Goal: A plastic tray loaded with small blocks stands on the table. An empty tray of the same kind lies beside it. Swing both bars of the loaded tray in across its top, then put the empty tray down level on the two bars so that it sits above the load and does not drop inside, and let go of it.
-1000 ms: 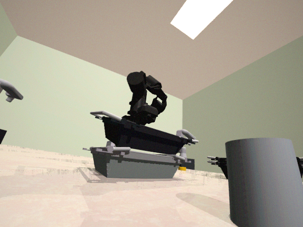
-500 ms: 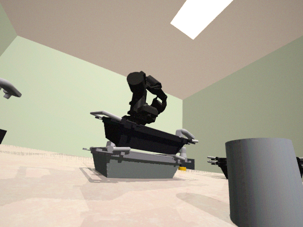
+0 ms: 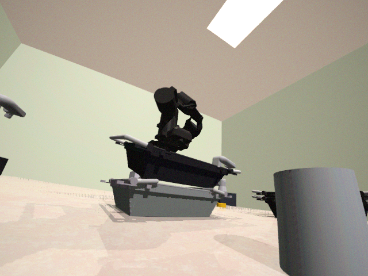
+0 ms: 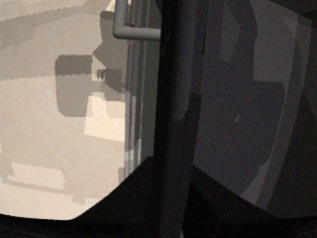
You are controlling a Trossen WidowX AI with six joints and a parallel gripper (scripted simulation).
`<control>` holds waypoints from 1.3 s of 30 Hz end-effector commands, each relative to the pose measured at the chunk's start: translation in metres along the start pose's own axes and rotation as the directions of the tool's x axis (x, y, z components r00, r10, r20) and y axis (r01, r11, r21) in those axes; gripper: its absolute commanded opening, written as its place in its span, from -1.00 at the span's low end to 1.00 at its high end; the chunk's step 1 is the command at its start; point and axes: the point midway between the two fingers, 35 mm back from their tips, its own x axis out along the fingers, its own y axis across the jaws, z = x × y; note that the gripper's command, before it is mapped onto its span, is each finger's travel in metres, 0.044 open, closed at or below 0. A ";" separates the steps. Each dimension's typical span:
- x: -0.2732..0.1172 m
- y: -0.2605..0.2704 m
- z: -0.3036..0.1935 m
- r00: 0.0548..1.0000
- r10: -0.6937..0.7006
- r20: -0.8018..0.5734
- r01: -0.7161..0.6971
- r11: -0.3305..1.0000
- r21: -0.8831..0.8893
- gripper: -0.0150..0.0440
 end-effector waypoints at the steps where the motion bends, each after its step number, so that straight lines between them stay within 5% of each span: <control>1: 0.005 0.006 0.000 1.000 0.029 -0.004 -0.029 1.000 0.009 -0.49; 39: 0.011 0.009 -0.002 1.000 0.029 -0.004 -0.029 1.000 0.009 -0.49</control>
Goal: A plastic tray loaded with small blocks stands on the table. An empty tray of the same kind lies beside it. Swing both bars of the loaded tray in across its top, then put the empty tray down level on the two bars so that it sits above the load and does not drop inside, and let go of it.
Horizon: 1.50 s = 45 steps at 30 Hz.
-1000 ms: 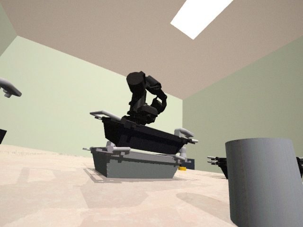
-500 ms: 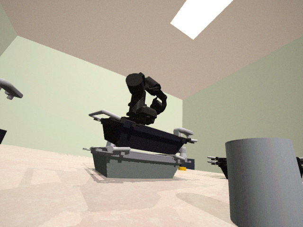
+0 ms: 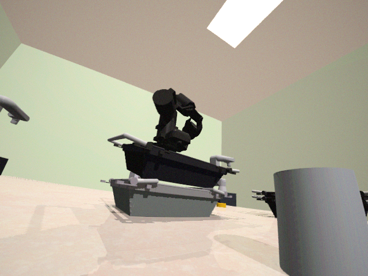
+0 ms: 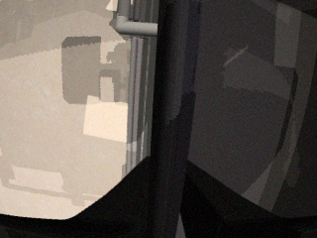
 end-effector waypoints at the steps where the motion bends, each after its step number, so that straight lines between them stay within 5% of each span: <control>1: 0.005 0.006 0.001 0.999 0.033 -0.004 -0.033 0.999 0.015 -0.49; 45: 0.012 0.009 -0.001 0.999 0.033 -0.004 -0.033 0.999 0.015 -0.49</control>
